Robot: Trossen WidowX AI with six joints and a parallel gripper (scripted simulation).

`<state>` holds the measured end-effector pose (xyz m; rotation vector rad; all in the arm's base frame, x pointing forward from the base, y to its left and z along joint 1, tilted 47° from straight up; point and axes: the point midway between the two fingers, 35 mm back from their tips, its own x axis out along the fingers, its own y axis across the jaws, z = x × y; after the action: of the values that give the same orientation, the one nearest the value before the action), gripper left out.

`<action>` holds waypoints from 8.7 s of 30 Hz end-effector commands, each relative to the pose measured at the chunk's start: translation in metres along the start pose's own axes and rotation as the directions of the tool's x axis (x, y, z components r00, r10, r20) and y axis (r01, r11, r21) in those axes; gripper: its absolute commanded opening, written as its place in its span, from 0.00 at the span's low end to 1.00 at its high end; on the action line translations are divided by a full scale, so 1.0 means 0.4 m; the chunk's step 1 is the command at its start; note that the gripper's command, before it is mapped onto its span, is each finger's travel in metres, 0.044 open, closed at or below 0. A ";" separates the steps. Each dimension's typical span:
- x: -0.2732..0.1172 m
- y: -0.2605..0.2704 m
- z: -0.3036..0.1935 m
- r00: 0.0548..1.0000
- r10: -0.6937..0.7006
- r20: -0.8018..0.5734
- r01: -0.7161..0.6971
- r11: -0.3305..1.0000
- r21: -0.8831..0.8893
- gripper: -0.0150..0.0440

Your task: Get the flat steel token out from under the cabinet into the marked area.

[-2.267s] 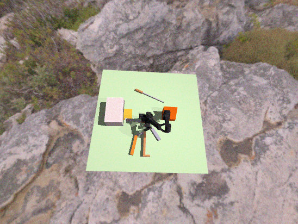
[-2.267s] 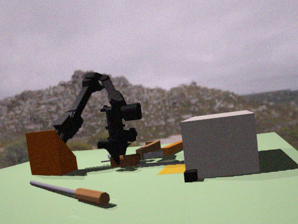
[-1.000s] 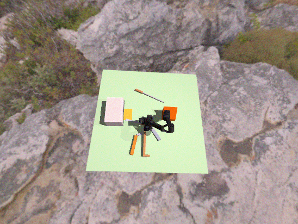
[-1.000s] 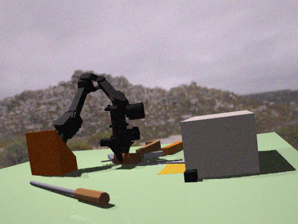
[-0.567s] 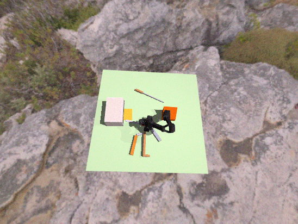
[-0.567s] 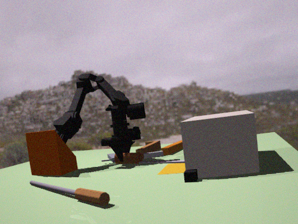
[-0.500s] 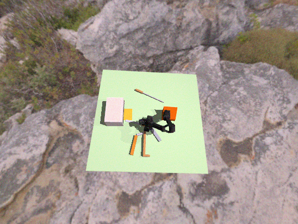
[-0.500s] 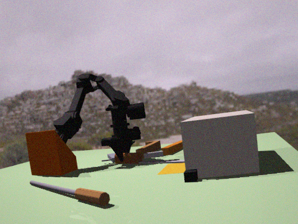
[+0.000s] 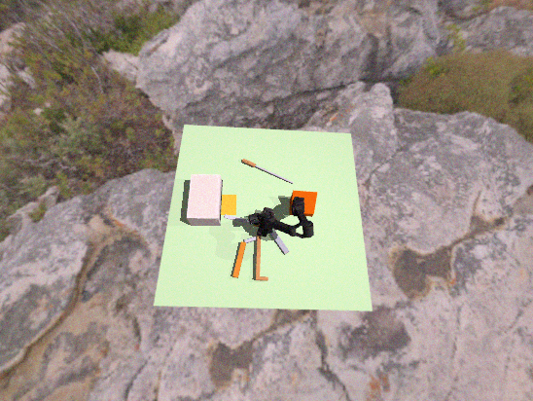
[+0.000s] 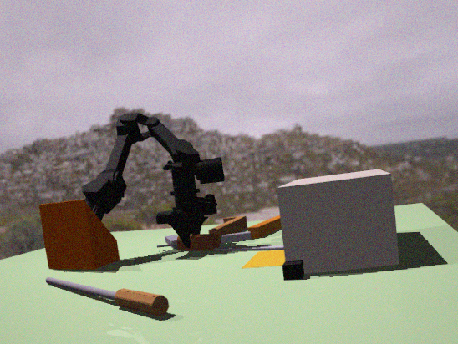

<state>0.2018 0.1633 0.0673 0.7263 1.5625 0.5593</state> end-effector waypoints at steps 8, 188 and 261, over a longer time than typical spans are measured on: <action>0.000 0.000 0.000 1.000 0.008 0.001 -0.008 1.000 0.000 0.71; 0.000 0.005 0.216 1.000 0.008 0.004 -0.008 1.000 -0.009 0.25; -0.002 0.014 0.408 1.000 0.008 0.007 -0.008 1.000 -0.012 0.25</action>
<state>0.3596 0.1565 0.0516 0.7275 1.5541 0.5641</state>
